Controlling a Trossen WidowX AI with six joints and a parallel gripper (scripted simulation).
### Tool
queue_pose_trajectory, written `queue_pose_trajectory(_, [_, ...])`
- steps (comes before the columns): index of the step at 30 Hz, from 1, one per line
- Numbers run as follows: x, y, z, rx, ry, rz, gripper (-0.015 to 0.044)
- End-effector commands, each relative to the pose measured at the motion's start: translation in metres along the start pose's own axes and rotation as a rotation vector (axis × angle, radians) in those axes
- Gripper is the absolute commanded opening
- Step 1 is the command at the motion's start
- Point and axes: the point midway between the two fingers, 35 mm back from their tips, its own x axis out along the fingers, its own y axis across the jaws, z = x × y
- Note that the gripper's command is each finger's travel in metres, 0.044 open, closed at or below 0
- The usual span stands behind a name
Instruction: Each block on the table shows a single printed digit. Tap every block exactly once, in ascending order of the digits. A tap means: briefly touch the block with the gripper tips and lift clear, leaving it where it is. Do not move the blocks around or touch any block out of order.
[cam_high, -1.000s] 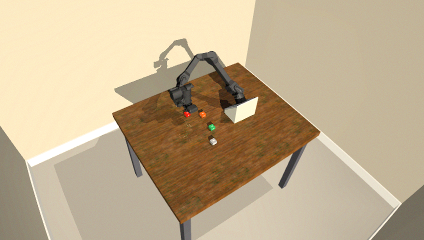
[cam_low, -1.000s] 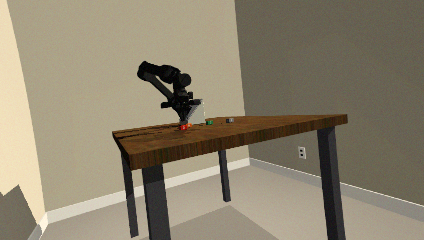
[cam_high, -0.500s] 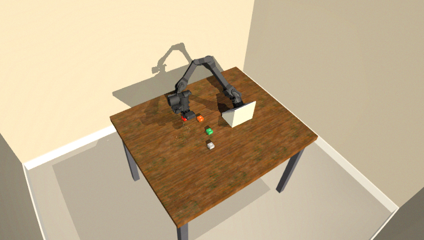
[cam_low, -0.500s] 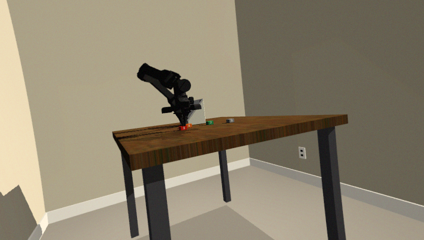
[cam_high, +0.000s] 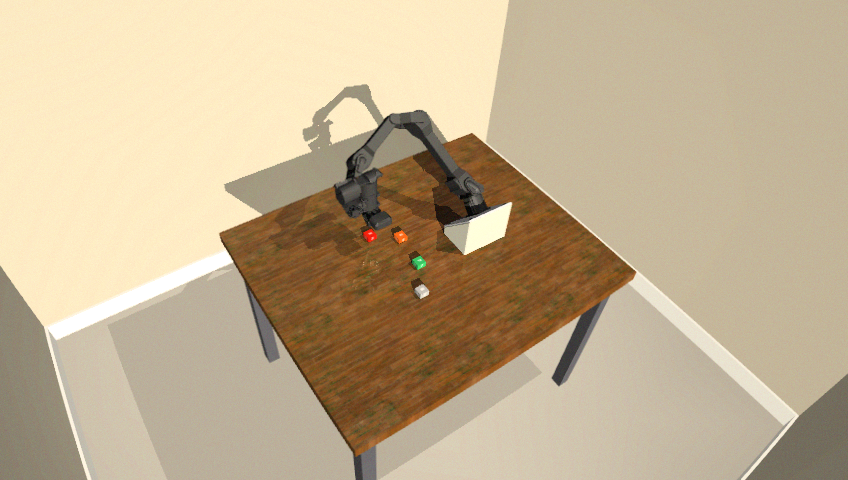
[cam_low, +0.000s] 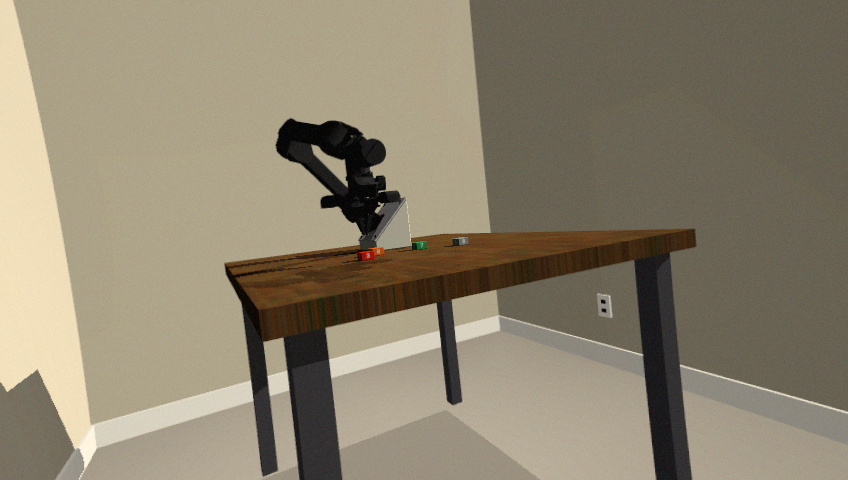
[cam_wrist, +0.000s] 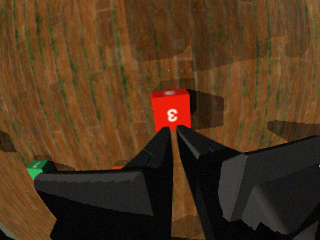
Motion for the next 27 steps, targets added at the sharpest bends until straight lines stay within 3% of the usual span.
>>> queue_pose_trajectory(1, [-0.044,0.002,0.002,0.005,-0.016,0.004,0.002])
queue_pose_trajectory(3, [-0.061,0.001,0.0,0.004,-0.015,0.002,0.002])
queue_pose_trajectory(9, [-0.063,0.009,-0.001,-0.008,-0.017,0.005,0.002])
queue_pose_trajectory(20, [-0.065,0.157,-0.056,-0.022,-0.017,0.022,0.002])
queue_pose_trajectory(27, [-0.062,0.18,-0.075,0.002,-0.013,0.01,0.002])
